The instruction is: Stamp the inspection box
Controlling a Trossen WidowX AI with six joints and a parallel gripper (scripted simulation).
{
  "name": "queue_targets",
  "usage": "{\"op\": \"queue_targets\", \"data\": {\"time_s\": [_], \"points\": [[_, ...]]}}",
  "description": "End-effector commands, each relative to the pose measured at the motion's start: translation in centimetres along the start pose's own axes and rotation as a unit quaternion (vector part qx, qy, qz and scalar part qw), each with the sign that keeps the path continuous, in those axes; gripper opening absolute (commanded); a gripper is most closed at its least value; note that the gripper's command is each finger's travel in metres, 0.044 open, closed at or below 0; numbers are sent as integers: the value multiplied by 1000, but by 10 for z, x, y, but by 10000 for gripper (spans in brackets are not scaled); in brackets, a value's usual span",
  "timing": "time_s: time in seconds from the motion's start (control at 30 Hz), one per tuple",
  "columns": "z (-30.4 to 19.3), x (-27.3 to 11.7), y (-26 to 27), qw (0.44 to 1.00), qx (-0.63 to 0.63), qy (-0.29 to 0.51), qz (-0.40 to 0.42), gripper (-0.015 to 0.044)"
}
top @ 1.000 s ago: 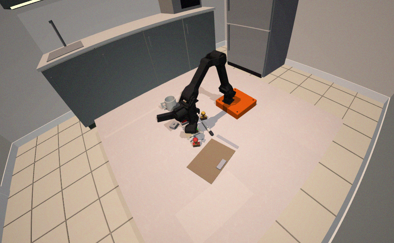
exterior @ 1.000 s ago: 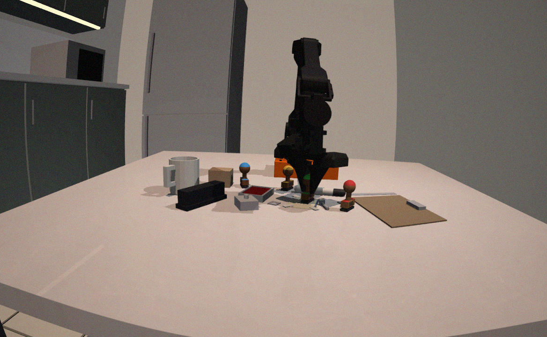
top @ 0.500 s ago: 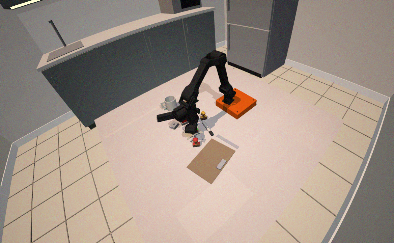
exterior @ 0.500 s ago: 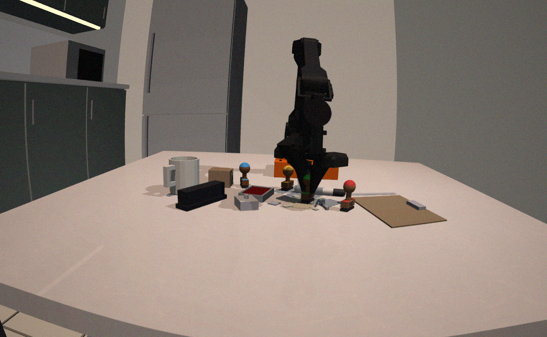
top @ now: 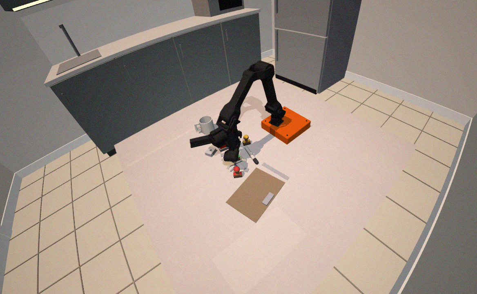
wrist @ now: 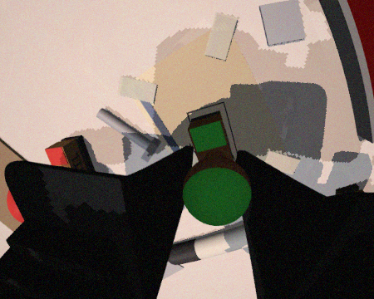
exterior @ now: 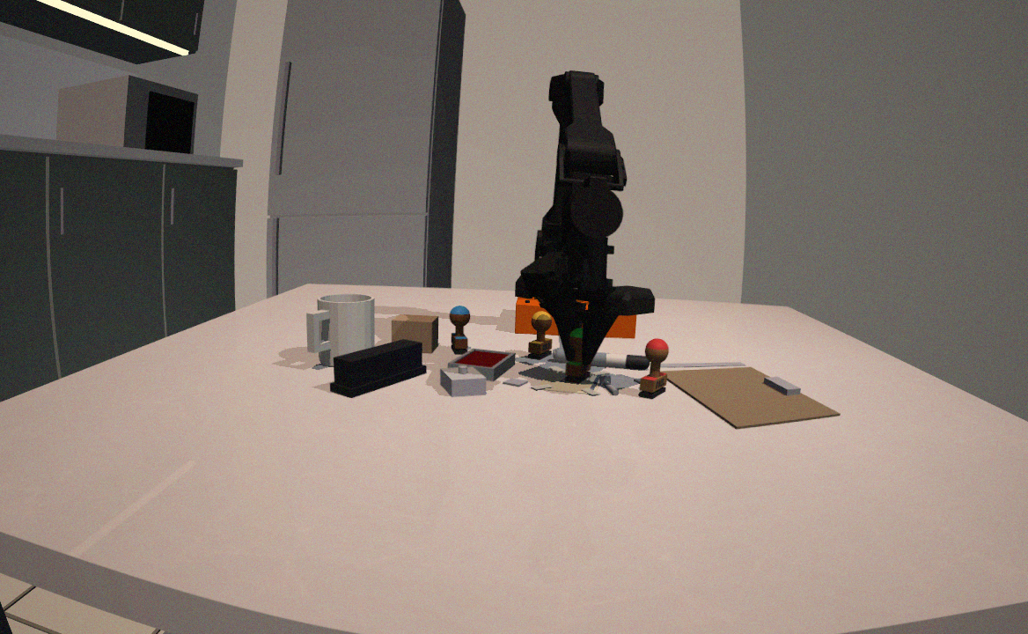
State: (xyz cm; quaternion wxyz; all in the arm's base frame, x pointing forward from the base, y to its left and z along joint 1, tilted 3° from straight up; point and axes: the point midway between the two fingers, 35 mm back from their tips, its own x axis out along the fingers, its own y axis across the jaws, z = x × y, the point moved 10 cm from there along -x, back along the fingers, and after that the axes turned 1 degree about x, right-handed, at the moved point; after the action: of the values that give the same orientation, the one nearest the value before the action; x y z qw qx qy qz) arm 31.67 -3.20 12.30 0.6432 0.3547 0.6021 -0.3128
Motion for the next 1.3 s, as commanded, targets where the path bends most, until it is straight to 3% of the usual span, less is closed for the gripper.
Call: {"op": "queue_targets", "data": {"time_s": [0.0, 1.27], "points": [[1, 2, 0, 1000, 2, -2, -2, 0], [1, -5, 0, 1000, 2, -2, -2, 0]]}}
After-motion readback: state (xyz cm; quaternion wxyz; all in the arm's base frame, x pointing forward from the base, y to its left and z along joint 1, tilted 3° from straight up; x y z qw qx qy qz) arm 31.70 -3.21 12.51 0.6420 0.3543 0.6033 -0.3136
